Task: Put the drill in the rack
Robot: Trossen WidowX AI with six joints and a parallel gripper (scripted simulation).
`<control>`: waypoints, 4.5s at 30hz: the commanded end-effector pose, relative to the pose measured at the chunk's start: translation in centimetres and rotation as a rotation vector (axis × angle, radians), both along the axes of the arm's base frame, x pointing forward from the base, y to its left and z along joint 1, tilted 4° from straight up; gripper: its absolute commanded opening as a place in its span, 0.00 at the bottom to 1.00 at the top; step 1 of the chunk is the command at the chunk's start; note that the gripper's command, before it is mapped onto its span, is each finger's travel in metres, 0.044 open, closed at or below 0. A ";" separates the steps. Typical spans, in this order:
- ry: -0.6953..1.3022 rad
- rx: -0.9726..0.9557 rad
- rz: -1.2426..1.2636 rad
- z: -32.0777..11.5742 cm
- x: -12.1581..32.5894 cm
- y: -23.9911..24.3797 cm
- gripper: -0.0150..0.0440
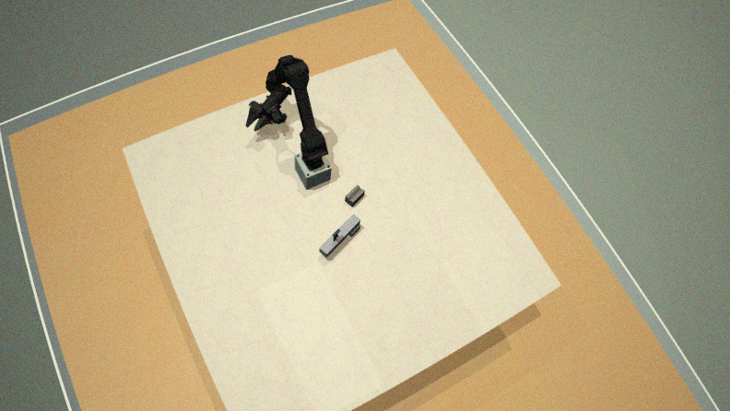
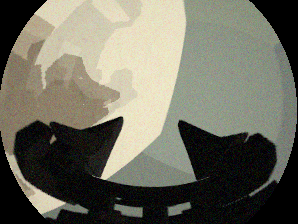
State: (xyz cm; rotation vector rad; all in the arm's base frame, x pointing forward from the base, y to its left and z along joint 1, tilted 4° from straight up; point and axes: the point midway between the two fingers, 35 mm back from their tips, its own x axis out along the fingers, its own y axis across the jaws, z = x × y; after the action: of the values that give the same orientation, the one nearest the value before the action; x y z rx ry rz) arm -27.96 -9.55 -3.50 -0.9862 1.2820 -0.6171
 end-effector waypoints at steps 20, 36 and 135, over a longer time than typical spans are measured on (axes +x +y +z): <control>0.379 0.147 -0.220 1.7 -0.5 16.5 0.25; 0.746 0.605 -0.306 3.8 13.2 35.3 0.25; 0.181 1.040 0.064 11.0 57.7 0.8 0.25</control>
State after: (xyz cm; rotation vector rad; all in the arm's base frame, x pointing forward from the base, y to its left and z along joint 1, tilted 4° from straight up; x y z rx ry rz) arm 30.00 -8.74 8.62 -0.2142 1.4430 0.2219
